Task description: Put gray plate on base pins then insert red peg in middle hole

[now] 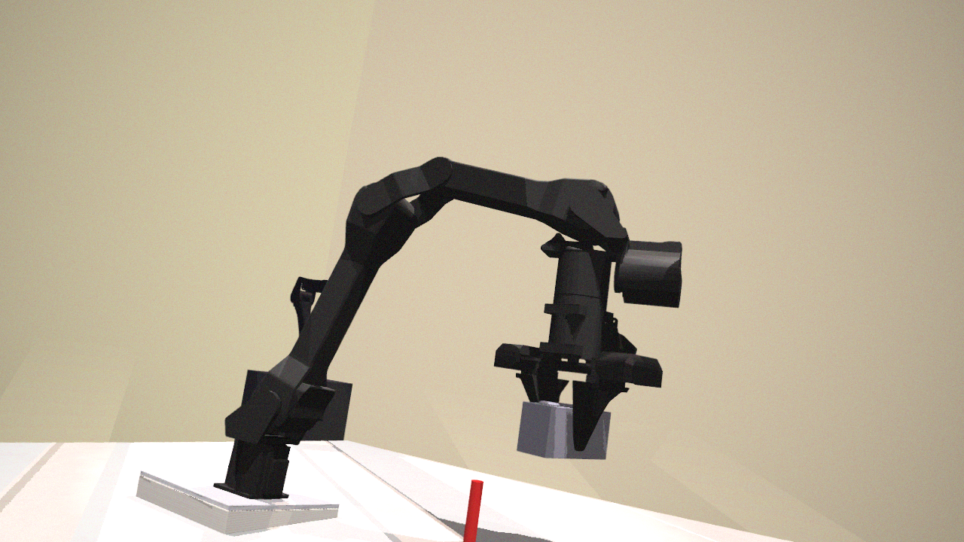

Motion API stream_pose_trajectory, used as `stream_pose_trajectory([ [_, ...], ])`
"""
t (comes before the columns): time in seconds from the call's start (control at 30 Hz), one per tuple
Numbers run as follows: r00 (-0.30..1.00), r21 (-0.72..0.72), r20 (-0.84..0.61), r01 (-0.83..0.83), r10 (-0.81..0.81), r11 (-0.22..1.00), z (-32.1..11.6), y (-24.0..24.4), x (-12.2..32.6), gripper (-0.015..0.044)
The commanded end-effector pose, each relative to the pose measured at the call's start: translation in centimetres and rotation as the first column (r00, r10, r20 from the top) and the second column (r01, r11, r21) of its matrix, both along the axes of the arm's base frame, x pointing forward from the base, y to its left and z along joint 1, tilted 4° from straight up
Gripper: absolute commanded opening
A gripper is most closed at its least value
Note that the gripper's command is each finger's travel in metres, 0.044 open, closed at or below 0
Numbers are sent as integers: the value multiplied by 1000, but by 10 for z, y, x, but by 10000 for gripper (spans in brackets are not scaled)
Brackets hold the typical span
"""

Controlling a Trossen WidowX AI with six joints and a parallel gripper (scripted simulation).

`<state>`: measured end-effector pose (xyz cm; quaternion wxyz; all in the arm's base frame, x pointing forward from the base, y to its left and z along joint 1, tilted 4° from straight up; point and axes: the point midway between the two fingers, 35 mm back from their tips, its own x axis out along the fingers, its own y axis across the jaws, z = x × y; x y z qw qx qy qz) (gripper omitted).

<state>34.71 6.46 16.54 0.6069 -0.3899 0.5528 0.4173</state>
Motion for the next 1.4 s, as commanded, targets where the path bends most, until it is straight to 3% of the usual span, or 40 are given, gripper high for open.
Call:
stream_pose_trajectory([
  [0.0,1000,4,2,-9,9,1000,5,-1,0,0],
  [1.37,971,-18,17,-238,238,971,-62,-114,9,0],
])
